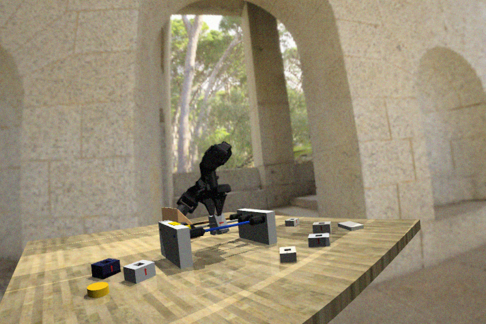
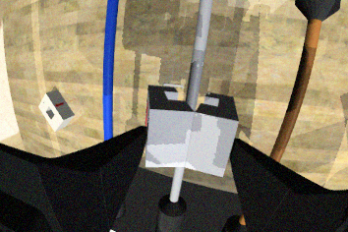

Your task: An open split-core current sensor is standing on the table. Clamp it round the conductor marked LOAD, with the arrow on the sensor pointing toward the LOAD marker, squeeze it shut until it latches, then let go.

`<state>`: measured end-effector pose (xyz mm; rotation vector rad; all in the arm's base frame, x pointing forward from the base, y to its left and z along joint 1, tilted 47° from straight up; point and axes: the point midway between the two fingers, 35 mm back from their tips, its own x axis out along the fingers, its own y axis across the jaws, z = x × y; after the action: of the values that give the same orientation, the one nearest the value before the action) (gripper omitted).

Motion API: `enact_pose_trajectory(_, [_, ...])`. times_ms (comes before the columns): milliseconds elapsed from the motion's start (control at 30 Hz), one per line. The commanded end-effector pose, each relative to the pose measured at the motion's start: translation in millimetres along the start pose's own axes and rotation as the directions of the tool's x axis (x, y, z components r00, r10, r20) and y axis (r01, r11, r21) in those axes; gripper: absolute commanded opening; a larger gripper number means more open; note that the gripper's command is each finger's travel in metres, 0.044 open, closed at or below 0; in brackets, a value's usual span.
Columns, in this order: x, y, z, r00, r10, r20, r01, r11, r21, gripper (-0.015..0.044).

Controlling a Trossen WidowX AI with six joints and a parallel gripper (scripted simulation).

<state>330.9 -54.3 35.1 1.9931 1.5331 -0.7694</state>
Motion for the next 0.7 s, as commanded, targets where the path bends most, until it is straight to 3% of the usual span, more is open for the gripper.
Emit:
enact_pose_trajectory(0, [1.0, 5.4, 1.5, 0.999, -0.051, 0.004, 0.051, 0.999, -0.003, 0.0])
enact_pose_trajectory(400, [4.3, 12.2, 0.7, 0.98, -0.199, -0.003, 0.199, 0.98, -0.002, 0.0])
enact_pose_trajectory(667, [3.5, 8.8, -0.2, 0.988, -0.153, -0.004, 0.153, 0.988, 0.002, 0.021])
